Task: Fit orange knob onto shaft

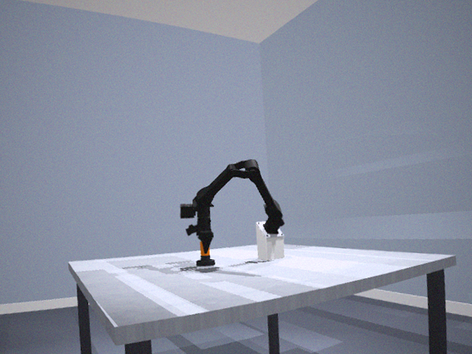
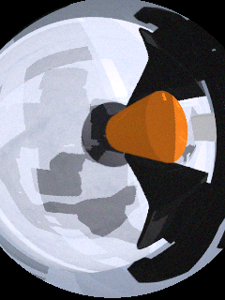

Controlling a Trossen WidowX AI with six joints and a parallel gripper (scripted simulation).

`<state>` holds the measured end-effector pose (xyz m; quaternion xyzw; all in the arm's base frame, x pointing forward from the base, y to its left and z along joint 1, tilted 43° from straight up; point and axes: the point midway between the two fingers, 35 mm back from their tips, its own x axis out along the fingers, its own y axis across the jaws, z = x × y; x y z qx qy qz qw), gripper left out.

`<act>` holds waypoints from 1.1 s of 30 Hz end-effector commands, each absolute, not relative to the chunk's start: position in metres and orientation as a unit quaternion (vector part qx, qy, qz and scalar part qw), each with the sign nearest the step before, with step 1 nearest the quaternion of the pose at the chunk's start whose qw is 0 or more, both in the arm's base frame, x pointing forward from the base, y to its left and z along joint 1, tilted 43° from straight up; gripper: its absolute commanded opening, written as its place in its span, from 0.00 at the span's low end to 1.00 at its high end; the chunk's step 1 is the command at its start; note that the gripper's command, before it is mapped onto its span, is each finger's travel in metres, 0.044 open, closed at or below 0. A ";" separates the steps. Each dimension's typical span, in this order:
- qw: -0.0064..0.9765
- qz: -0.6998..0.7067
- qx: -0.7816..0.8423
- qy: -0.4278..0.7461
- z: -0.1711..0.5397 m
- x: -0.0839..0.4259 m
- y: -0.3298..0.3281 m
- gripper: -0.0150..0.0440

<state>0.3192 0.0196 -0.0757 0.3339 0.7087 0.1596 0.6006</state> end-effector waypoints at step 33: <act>0.601 0.158 0.333 0.709 -0.007 0.328 -0.048 1.00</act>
